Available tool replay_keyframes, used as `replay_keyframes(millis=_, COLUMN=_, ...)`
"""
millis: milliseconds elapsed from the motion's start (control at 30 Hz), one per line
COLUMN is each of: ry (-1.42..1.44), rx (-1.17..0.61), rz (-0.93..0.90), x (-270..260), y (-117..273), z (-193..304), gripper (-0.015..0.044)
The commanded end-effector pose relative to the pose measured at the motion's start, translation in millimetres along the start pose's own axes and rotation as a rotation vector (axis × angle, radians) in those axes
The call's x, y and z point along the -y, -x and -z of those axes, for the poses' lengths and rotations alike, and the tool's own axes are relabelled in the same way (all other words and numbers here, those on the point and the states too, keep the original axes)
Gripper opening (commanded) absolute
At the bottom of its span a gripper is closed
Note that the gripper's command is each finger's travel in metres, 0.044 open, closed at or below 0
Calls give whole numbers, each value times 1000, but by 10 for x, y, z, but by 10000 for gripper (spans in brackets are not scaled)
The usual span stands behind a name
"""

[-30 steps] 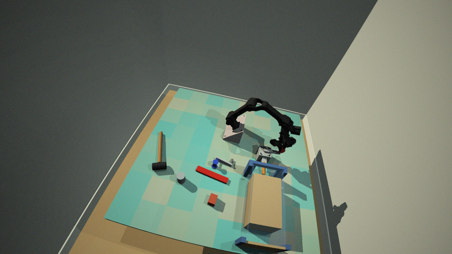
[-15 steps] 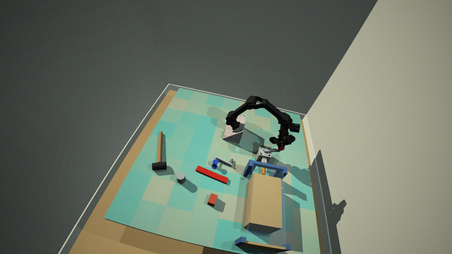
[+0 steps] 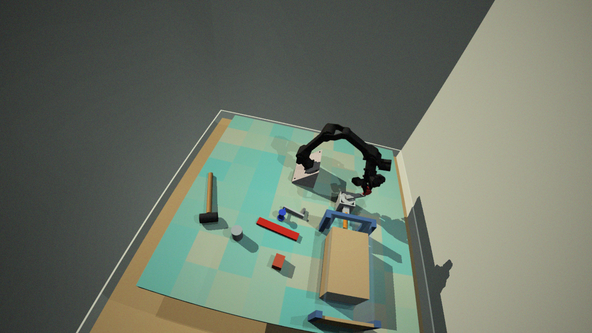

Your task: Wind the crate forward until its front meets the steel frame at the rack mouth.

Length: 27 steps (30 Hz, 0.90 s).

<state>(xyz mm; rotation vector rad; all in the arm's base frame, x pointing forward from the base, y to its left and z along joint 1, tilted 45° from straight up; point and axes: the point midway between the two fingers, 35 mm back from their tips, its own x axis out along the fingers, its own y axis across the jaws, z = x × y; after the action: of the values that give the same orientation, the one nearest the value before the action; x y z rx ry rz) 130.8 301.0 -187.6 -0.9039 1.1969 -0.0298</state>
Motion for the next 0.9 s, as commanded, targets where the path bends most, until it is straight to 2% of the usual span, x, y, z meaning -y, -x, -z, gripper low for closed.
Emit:
replay_keyframes(millis=0, ry=23, rx=-25, rz=2, x=1, y=45, z=168, gripper=0)
replay_keyframes(millis=867, ry=25, rx=-27, rz=2, x=105, y=176, z=442, gripper=0)
